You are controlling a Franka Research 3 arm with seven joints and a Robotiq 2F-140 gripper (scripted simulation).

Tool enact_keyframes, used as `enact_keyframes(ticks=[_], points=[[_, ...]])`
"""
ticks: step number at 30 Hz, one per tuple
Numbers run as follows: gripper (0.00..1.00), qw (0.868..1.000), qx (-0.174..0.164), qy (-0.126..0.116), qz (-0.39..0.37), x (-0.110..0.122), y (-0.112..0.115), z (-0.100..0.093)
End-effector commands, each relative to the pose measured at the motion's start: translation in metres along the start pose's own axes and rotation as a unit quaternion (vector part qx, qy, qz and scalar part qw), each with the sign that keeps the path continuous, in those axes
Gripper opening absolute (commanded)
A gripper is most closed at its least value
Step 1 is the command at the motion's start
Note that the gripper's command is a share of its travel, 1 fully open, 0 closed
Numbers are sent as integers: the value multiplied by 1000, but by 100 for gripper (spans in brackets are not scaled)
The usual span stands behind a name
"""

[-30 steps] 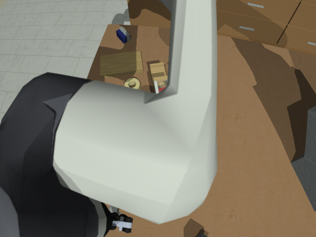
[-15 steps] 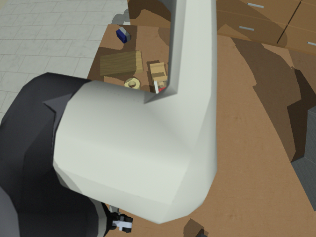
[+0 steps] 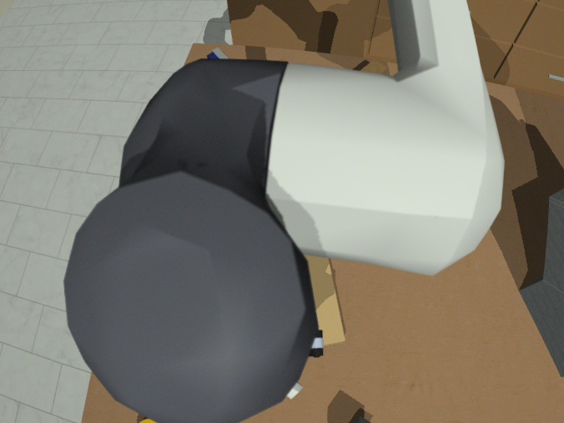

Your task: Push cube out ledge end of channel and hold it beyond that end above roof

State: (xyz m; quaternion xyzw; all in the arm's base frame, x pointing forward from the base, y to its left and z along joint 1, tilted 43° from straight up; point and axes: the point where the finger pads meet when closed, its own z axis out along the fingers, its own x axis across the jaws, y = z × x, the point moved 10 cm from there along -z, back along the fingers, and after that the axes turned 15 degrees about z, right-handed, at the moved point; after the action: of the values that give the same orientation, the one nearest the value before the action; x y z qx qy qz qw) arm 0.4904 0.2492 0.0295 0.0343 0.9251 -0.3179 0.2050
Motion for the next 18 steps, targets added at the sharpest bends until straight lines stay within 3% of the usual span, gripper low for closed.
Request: enact_keyframes(ticks=[1,7,11,16,18], points=[[0,999,-20,-6,-35,27,-26,-4],[0,997,-15,-3,-71,68,-65,1],[0,997,-15,-3,-73,69,-66,4],[0,997,-15,-3,-73,69,-66,34],[0,997,-15,-3,-73,69,-66,38]])
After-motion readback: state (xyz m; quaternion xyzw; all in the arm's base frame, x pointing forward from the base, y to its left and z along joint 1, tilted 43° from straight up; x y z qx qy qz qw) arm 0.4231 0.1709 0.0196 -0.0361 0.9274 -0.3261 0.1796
